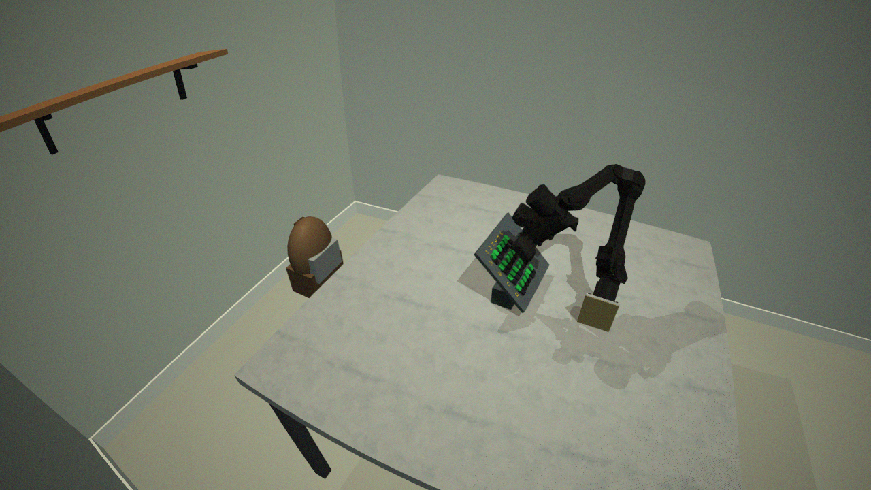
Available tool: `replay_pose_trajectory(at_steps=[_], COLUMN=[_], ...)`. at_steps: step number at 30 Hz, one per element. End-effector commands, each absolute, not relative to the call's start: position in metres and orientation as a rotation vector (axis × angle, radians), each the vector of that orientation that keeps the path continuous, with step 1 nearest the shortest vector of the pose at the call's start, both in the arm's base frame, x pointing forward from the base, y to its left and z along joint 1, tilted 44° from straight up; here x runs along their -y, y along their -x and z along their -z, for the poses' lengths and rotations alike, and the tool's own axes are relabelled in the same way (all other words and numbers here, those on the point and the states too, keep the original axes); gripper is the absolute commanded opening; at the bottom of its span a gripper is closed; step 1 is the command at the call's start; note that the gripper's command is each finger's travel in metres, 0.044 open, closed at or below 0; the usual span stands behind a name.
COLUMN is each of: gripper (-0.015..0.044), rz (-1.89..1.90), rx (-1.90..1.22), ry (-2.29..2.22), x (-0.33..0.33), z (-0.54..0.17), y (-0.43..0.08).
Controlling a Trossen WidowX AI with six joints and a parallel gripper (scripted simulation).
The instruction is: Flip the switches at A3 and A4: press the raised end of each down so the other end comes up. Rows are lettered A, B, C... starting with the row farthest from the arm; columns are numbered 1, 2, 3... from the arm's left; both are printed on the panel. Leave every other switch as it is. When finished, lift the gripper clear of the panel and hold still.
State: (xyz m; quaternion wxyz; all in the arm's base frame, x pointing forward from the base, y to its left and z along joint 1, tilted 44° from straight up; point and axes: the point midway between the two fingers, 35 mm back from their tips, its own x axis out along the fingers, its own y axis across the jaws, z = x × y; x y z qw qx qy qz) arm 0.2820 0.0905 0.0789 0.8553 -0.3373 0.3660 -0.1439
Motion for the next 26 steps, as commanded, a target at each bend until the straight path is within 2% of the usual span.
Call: replay_pose_trajectory(at_steps=[1, 7, 12, 26], gripper=[0.0000, 0.0000, 0.0000, 0.0000], rz=[0.305, 0.307, 0.306, 0.306], rx=[-0.764, -0.763, -0.765, -0.765], ry=[0.706, 0.708, 0.708, 0.708], x=[-0.108, -0.110, -0.099, -0.098], z=[-0.101, -0.104, -0.077, -0.076], y=[-0.260, -0.253, -0.215, -0.214])
